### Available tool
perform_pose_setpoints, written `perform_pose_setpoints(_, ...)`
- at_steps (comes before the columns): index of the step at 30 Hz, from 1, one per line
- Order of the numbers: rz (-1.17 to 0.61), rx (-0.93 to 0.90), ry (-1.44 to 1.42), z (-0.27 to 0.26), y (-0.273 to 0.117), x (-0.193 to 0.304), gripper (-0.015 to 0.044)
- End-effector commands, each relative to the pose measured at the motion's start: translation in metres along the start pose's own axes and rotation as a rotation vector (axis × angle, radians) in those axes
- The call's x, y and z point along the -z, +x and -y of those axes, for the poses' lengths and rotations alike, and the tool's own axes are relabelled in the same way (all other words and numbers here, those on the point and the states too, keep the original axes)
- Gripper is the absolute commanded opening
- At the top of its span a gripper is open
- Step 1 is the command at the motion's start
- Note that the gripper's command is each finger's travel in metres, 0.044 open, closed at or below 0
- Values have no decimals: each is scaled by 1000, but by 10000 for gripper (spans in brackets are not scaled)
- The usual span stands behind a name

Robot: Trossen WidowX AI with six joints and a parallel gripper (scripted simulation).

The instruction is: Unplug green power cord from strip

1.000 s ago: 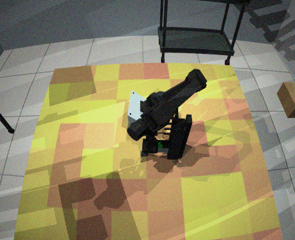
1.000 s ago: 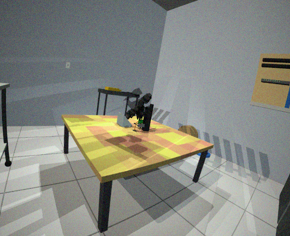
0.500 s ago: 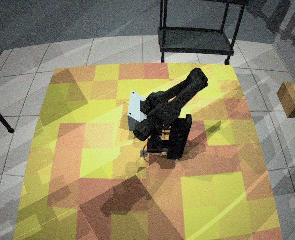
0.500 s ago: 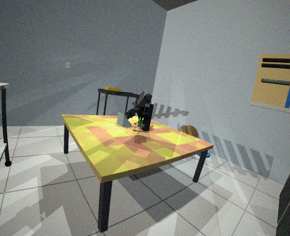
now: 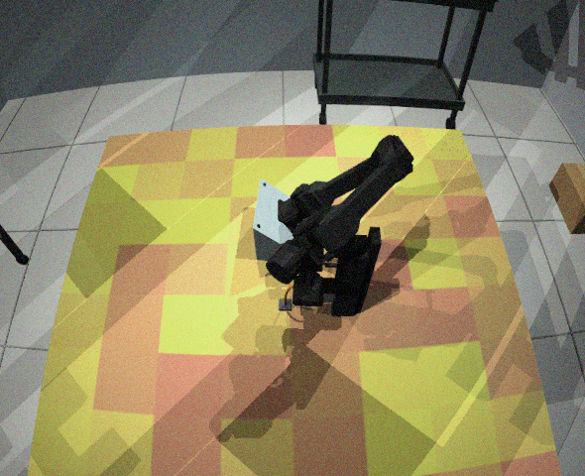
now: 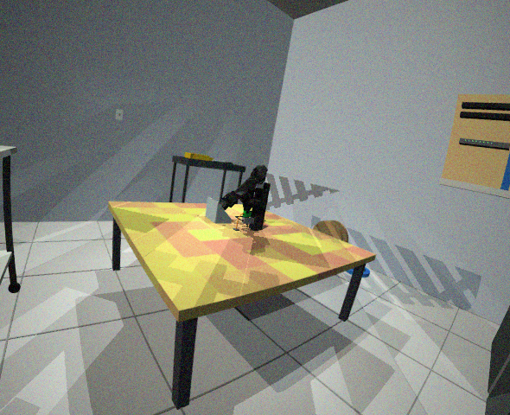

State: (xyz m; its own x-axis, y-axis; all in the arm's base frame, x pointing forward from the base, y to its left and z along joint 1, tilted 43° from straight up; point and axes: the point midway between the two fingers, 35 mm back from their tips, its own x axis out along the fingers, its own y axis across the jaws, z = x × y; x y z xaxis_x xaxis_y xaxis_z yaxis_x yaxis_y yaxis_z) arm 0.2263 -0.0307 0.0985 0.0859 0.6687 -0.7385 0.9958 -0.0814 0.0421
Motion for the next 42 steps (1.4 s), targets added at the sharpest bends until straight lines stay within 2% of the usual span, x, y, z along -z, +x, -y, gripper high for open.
perform_pose_setpoints(1,0,0,0,0,0,0,48)
perform_pose_setpoints(9,0,0,0,0,0,0,0)
perform_pose_setpoints(38,5,-2,2,-1,-3,-45,0)
perform_pose_setpoints(42,-2,-2,2,-2,-1,-37,105)
